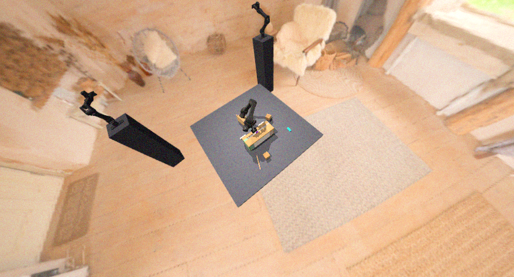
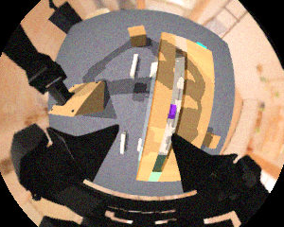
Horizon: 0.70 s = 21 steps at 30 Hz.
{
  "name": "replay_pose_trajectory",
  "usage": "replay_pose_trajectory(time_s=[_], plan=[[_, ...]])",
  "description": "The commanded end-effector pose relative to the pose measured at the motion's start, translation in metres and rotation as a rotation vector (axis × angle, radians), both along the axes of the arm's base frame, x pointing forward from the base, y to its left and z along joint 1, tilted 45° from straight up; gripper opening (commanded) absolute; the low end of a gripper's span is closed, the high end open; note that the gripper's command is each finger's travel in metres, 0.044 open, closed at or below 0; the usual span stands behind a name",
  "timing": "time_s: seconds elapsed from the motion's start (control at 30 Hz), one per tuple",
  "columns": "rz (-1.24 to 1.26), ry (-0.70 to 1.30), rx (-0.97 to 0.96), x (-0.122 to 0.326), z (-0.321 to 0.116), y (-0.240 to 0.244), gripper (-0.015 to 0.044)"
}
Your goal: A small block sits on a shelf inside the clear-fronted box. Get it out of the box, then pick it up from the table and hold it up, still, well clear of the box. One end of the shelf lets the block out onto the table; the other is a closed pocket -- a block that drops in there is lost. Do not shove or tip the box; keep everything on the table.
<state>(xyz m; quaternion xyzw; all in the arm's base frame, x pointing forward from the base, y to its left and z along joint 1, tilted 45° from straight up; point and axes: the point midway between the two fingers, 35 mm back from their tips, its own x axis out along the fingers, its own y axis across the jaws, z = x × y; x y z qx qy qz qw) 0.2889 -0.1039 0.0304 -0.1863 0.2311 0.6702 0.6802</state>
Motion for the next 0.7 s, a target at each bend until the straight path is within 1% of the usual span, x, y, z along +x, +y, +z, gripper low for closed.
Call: replay_pose_trajectory(time_s=[0.0, 0.67], plan=[[-0.003, 0.0, 0.007, 0.001, -0.006, 0.005, 0.04], [-0.004, 0.0, 0.006, 0.002, -0.03, 0.027, 0.04]])
